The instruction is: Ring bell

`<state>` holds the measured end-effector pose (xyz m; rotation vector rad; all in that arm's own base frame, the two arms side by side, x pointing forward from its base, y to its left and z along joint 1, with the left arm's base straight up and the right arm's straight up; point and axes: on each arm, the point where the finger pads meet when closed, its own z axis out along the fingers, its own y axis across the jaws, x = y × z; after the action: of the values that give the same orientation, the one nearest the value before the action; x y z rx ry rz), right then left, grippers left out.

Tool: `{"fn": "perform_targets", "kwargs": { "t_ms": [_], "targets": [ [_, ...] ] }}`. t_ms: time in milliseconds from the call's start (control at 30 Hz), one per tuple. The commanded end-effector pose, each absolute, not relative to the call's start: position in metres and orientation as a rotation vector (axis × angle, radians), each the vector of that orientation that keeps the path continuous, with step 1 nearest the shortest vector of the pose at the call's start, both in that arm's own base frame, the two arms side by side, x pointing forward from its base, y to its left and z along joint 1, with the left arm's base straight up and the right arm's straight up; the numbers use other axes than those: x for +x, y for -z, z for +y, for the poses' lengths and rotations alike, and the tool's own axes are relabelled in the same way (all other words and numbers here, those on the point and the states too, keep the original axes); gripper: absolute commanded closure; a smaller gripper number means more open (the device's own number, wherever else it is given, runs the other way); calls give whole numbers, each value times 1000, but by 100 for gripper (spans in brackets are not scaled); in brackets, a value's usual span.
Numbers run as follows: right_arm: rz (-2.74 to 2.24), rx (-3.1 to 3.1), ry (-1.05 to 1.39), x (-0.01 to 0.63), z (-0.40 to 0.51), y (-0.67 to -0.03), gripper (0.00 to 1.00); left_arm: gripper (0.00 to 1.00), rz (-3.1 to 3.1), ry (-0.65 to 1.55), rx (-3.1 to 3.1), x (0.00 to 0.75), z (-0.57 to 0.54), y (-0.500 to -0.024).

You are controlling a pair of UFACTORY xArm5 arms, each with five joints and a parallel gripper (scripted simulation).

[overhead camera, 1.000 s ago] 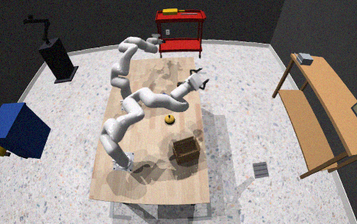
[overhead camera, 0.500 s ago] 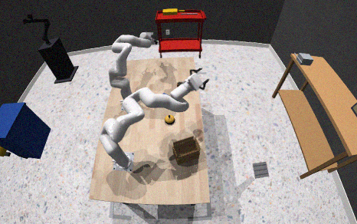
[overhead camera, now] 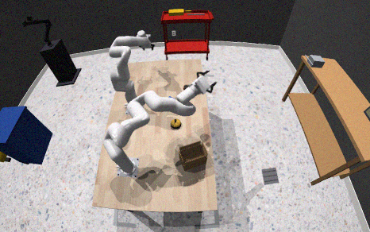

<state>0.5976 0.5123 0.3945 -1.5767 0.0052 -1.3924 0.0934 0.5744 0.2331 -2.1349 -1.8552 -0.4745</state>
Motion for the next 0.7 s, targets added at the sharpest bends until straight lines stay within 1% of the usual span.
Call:
{"fn": "perform_targets", "kwargs": {
  "t_ms": [0, 367, 667],
  "targets": [
    [5, -1573, 1394, 597, 512, -397, 0, 0, -1910, 400, -2153, 74, 549, -237],
    [5, -1573, 1394, 597, 512, -397, 0, 0, -2114, 137, -2204, 21, 455, -245],
    [5, -1573, 1394, 597, 512, -397, 0, 0, -2187, 43, -2217, 6, 417, -248]
  ]
}}
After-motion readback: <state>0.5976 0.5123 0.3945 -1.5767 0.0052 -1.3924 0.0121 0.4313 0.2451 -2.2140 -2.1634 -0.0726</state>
